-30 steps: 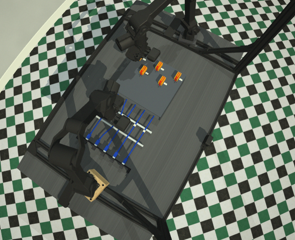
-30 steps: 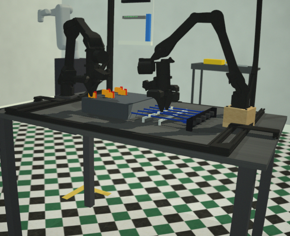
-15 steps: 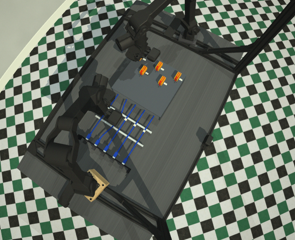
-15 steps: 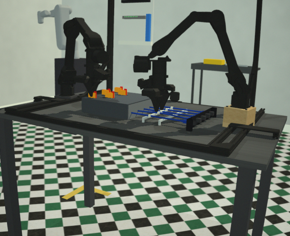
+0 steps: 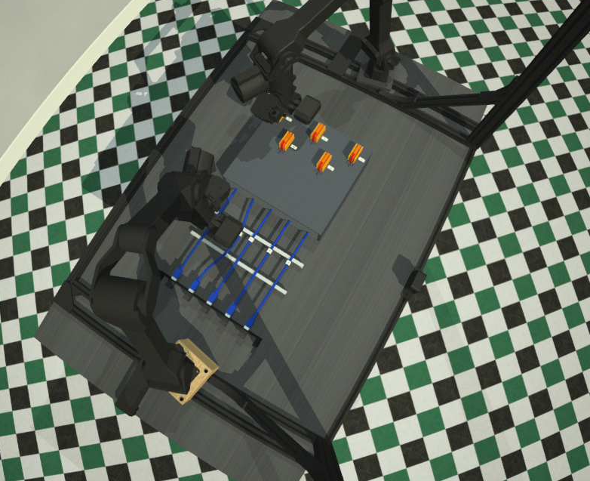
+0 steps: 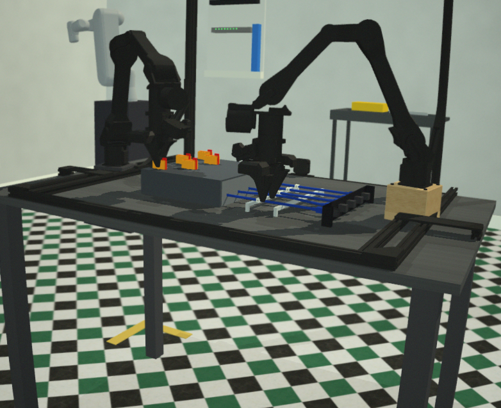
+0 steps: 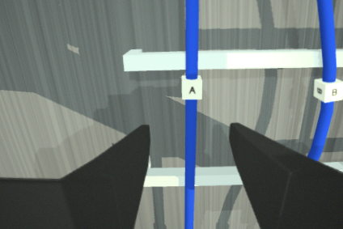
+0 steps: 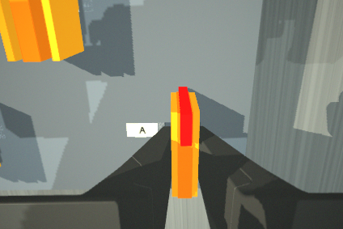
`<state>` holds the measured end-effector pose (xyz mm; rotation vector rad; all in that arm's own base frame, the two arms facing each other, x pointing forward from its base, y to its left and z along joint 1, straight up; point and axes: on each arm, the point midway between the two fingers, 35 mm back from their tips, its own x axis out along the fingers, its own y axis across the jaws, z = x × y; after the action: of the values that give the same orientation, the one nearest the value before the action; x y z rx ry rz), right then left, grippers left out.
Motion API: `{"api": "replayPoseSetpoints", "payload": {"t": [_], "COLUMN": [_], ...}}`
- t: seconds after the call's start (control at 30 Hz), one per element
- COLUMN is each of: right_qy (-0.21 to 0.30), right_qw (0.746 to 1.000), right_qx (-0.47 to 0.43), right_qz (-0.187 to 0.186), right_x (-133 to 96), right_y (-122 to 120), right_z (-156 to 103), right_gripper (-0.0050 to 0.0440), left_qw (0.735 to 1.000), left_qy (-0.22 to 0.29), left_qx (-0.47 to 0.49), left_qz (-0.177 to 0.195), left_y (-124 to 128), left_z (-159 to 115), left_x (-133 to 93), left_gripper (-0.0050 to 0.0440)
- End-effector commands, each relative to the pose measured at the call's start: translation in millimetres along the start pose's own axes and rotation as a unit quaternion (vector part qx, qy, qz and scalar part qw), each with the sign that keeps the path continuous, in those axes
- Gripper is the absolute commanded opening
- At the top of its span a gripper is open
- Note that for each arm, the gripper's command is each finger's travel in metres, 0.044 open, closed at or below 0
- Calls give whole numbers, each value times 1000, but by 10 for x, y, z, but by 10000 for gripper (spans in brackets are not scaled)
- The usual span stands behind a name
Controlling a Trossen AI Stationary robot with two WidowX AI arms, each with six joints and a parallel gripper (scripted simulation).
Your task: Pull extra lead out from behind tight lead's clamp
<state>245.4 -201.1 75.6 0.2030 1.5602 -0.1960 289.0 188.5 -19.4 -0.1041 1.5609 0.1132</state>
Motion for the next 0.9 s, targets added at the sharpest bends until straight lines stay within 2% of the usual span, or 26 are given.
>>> {"api": "replayPoseSetpoints", "payload": {"t": [0.0, 0.4, 0.43, 0.87], "right_qy": [-10, -10, -9, -9], "right_qw": [1000, 1000, 1000, 1000], "right_qx": [0, 0, 0, 0], "right_qz": [-4, -4, -5, -5], "right_x": [-59, -59, -59, -59], "right_y": [-11, -11, -10, -10], "right_z": [23, 23, 23, 23], "right_gripper": [-50, -50, -50, -50], "left_qw": [1000, 1000, 1000, 1000], "left_qy": [4, 4, 0, 0], "left_qx": [0, 0, 0, 0], "left_qz": [-3, -3, 0, 0], "left_y": [2, 2, 3, 3], "left_z": [-15, -15, 3, 3], "left_x": [241, 241, 196, 196], "left_gripper": [209, 209, -50, -50]}}
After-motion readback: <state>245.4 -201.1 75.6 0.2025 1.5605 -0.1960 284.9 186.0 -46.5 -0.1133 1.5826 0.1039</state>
